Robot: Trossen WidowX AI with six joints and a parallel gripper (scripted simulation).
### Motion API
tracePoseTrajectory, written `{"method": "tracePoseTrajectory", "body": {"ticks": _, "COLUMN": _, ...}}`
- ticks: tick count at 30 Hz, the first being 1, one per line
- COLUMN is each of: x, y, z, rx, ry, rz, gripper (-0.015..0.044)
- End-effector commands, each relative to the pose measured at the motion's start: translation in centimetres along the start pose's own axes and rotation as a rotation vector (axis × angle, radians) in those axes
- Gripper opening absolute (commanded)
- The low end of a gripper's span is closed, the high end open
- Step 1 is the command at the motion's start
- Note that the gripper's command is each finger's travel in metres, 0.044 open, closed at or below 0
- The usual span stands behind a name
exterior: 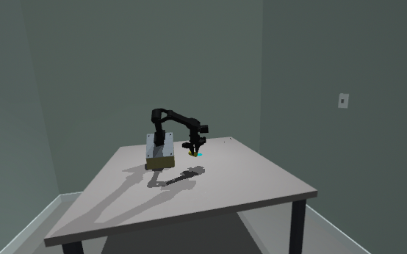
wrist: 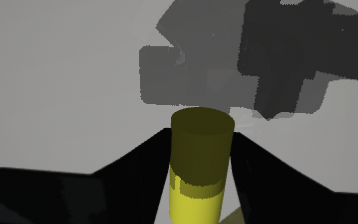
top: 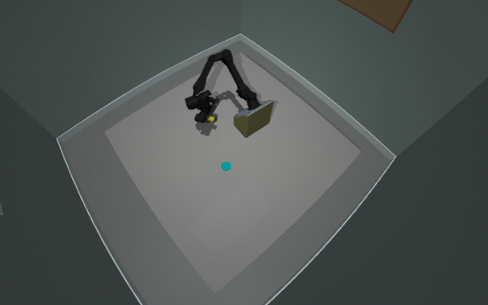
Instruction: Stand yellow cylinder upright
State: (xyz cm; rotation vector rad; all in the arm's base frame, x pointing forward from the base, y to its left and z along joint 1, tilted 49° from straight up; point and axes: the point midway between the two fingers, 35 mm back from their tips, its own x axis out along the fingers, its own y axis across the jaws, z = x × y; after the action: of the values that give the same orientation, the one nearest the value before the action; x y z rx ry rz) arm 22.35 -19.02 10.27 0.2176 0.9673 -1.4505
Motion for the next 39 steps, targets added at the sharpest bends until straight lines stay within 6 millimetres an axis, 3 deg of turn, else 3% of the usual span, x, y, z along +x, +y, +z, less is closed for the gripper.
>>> {"method": "tracePoseTrajectory", "body": {"ticks": 1, "x": -0.9, "y": -0.3, "z": 0.1, "rx": 0.011, "ry": -0.007, "rz": -0.004, "gripper": 0.0105}}
{"method": "tracePoseTrajectory", "body": {"ticks": 5, "x": -1.1, "y": -0.1, "z": 0.0, "rx": -0.002, "ry": -0.007, "rz": -0.003, "gripper": 0.0105}}
{"method": "tracePoseTrajectory", "body": {"ticks": 39, "x": -3.1, "y": 9.0, "z": -4.4, "rx": -0.686, "ry": -0.004, "rz": 0.045, "gripper": 0.0105}}
